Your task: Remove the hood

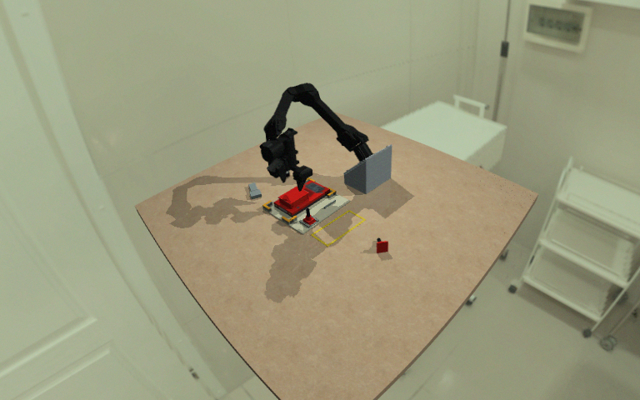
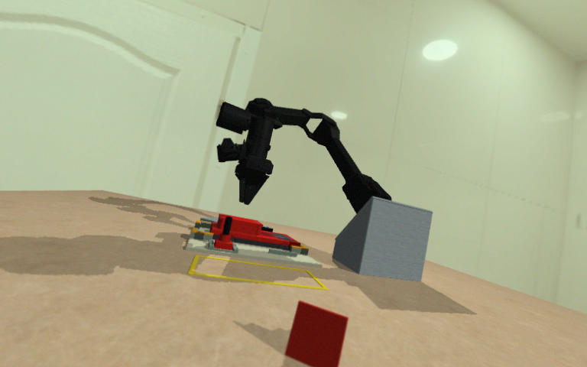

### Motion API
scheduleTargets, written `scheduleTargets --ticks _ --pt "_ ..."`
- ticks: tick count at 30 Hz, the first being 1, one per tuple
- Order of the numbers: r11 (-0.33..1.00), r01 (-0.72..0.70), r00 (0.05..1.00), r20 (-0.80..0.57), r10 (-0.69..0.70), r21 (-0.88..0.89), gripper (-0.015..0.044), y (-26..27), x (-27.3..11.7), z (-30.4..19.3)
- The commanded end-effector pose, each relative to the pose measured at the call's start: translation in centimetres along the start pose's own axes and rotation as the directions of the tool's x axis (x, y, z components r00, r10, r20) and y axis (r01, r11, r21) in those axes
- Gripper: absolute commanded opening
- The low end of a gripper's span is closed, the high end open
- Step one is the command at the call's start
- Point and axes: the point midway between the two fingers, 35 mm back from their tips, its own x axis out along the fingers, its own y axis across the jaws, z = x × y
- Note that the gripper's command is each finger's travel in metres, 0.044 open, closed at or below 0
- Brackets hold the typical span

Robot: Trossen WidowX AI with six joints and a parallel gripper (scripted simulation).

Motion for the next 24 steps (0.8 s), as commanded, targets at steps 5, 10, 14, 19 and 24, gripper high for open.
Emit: scheduleTargets --ticks 5,10,14,19,24 --pt "1.0 0.007 1.0 -0.006 -0.007 -0.009 0.044 0.1 0.7 -0.1" --pt "1.0 0.007 1.0 -0.006 -0.007 -0.009 0.044 0.1 1.0 -0.1" --pt "1.0 0.007 1.0 -0.006 -0.007 -0.009 0.044 0.1 1.3 -0.1" --pt "1.0 0.007 1.0 -0.006 -0.007 -0.009 0.044 0.1 1.6 -0.1" --pt "1.0 0.008 1.0 -0.006 -0.008 -0.009 0.044 0.1 1.9 -0.1"
